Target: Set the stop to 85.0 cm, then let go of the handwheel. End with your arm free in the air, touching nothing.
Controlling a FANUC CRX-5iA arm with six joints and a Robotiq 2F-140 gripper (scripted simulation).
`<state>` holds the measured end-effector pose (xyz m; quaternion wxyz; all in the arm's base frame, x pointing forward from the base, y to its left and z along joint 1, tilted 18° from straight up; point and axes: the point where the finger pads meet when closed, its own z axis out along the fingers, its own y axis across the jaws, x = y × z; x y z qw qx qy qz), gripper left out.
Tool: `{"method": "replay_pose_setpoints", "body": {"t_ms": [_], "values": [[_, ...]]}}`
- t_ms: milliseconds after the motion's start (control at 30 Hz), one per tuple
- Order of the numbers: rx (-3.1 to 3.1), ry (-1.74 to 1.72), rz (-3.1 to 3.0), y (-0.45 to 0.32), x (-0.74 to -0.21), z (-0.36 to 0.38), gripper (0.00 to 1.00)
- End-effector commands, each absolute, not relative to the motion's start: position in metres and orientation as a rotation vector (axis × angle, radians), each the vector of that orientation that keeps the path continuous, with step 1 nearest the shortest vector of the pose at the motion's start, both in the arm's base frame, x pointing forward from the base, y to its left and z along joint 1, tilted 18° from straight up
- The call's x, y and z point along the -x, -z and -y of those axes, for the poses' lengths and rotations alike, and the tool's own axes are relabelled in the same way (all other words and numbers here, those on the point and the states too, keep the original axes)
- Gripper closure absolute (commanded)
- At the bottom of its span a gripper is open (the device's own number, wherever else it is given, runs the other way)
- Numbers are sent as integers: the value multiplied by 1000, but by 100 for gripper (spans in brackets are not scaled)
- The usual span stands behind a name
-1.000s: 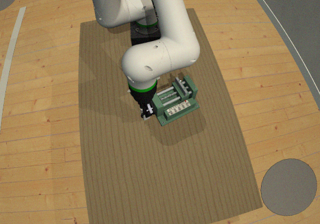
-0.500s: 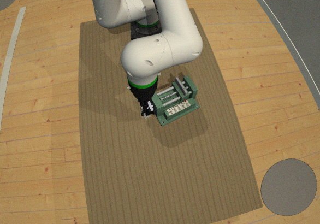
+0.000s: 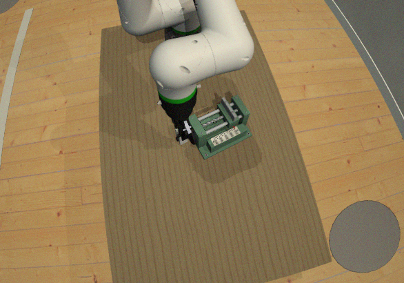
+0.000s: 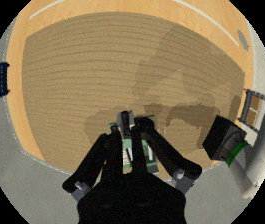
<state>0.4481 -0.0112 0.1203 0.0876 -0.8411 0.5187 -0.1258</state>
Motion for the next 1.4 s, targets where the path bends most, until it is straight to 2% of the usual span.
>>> {"method": "replay_pose_setpoints", "body": {"t_ms": [0, 867, 1367], "values": [[2505, 374, -1545, -121, -444, 13, 96], [2505, 374, -1545, -102, -415, 30, 96], [2505, 374, -1545, -77, -417, 32, 96]]}}
